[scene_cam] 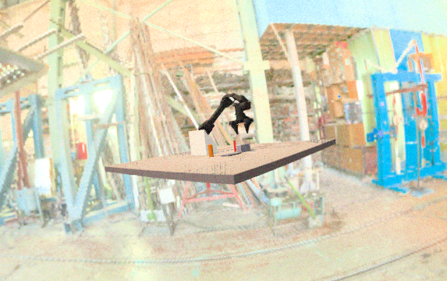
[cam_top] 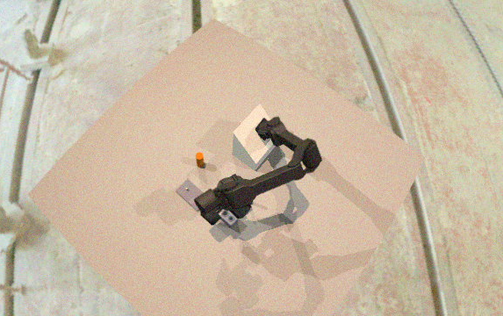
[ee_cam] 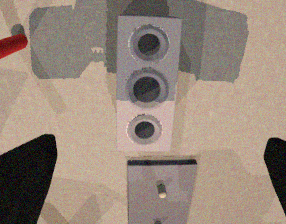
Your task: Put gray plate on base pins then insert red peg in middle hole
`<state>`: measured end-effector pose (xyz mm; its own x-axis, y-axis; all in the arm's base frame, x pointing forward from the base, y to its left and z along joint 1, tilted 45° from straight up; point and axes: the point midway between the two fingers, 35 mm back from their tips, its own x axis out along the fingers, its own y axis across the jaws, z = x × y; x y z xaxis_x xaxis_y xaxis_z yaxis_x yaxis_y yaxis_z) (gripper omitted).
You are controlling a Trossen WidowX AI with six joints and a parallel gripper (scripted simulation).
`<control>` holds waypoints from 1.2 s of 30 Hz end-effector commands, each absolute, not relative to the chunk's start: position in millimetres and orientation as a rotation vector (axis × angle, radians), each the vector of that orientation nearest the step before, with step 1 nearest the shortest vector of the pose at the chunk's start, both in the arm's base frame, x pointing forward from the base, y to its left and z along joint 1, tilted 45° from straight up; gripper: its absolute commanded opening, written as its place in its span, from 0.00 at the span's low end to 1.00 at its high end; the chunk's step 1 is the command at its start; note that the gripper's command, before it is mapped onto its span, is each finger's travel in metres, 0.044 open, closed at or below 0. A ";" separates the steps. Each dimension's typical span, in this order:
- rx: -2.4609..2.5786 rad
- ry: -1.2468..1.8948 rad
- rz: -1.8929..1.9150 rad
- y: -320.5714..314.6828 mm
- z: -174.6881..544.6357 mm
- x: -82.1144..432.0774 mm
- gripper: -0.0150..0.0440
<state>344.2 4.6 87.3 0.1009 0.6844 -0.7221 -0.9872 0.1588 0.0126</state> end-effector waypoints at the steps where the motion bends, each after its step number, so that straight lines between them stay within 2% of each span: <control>1: -0.537 0.681 1.358 34.6 59.4 341.4 1.00; 36: -0.537 0.681 1.358 66.6 24.4 349.5 1.00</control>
<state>351.0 62.4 31.6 0.0828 0.6917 -0.7174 -0.9899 0.1400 0.0208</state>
